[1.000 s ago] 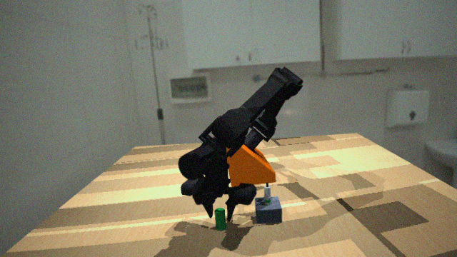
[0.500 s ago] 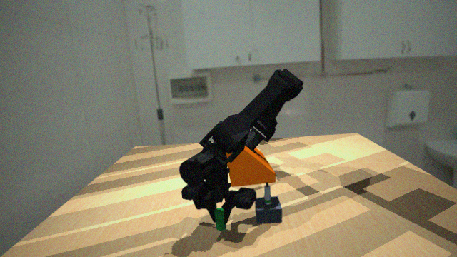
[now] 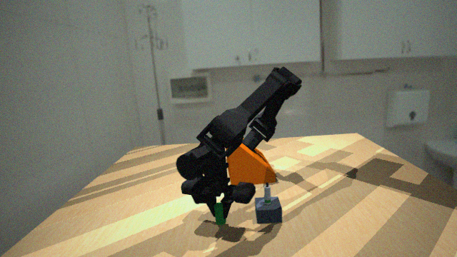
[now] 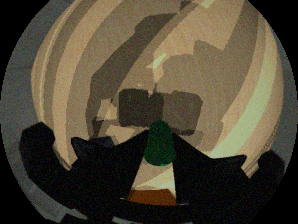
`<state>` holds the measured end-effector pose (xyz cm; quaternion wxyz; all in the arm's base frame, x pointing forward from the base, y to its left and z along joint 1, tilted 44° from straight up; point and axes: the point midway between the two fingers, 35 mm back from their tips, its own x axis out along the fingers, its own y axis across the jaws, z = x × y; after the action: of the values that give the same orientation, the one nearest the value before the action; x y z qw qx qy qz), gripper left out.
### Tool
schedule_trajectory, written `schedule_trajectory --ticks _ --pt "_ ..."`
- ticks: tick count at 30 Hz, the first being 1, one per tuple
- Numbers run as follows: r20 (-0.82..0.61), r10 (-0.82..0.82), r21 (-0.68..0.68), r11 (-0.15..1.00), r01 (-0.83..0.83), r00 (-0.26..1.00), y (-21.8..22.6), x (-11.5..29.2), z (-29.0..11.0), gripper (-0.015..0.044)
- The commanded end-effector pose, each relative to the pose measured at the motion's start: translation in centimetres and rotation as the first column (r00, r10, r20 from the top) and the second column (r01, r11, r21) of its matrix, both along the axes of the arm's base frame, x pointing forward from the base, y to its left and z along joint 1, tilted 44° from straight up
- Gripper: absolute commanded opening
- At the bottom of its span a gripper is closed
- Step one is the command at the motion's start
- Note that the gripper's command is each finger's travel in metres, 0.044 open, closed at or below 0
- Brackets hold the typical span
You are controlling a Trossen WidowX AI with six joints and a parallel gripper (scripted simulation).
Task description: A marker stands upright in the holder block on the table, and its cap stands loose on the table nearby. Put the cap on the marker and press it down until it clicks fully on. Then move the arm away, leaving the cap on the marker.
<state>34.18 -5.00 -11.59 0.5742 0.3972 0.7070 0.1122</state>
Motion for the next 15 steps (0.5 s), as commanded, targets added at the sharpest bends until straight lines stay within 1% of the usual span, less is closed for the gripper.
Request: schedule_trajectory --ticks 1,8,15 --pt "0.021 0.000 -0.014 1.000 0.000 1.000 -1.4 0.5 1.3 0.0000" --pt "0.021 0.000 -0.014 1.000 0.000 1.000 -3.0 0.5 3.2 0.0000" --pt "0.021 0.000 -0.014 1.000 0.000 1.000 -3.0 0.4 3.8 0.0000"
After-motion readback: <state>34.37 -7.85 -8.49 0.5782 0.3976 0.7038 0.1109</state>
